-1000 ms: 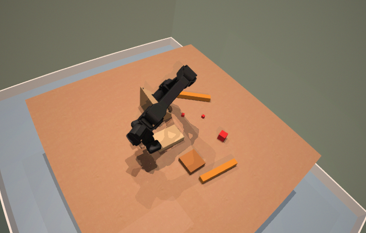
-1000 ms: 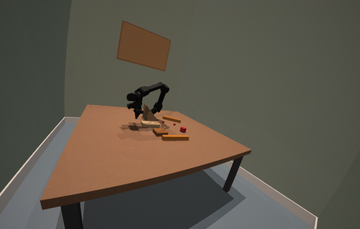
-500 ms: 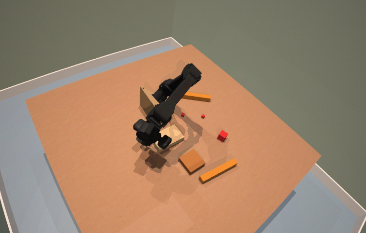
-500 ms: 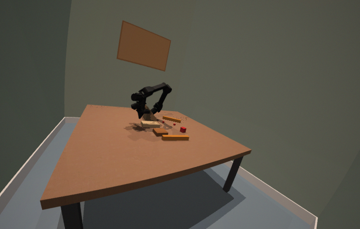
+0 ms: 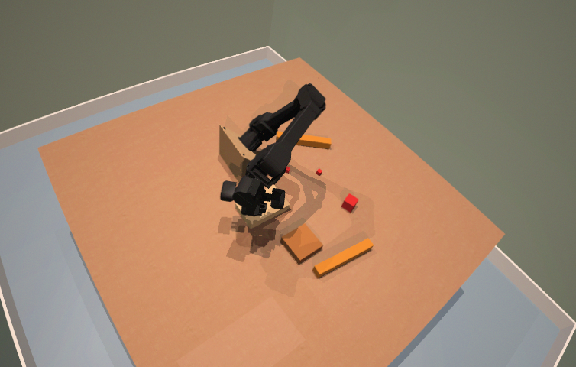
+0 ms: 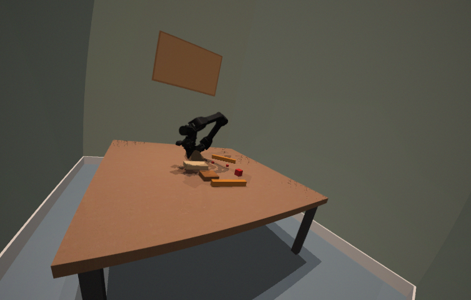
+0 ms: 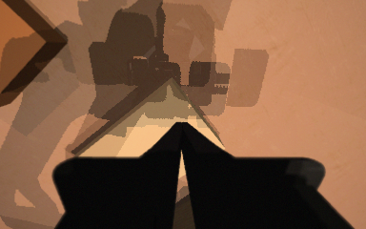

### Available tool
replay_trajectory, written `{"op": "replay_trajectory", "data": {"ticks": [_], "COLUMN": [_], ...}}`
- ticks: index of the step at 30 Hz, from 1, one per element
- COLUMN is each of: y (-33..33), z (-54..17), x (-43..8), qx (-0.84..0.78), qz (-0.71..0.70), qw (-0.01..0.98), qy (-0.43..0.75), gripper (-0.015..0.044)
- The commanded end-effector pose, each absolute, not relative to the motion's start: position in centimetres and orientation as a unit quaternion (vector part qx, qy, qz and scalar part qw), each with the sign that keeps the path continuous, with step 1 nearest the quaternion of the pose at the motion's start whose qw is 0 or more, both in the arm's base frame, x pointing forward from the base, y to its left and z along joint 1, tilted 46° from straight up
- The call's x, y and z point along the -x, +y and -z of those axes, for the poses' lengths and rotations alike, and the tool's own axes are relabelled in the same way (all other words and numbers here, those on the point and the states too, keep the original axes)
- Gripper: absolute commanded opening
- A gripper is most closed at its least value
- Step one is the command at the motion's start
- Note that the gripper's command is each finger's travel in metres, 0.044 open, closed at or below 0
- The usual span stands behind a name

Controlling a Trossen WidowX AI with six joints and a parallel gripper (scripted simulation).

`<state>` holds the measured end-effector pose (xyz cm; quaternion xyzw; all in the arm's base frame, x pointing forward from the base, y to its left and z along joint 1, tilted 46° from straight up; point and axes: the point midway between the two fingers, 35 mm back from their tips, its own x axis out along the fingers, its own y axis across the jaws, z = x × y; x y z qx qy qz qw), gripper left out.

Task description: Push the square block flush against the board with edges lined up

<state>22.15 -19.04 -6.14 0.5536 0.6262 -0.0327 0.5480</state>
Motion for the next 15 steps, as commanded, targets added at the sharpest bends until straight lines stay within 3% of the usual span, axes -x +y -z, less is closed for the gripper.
{"op": "replay_trajectory", "data": {"ticks": [1, 15], "y": [-18.2, -15.6], "z": [5.2, 2.3], "x": [-22.4, -23.2], "qx": [-0.517, -0.363], "qz": [-0.011, -0.162], "qw": [0.582, 0.689], "qy": [0.627, 0.606], "gripper": [0.0, 0.0]}}
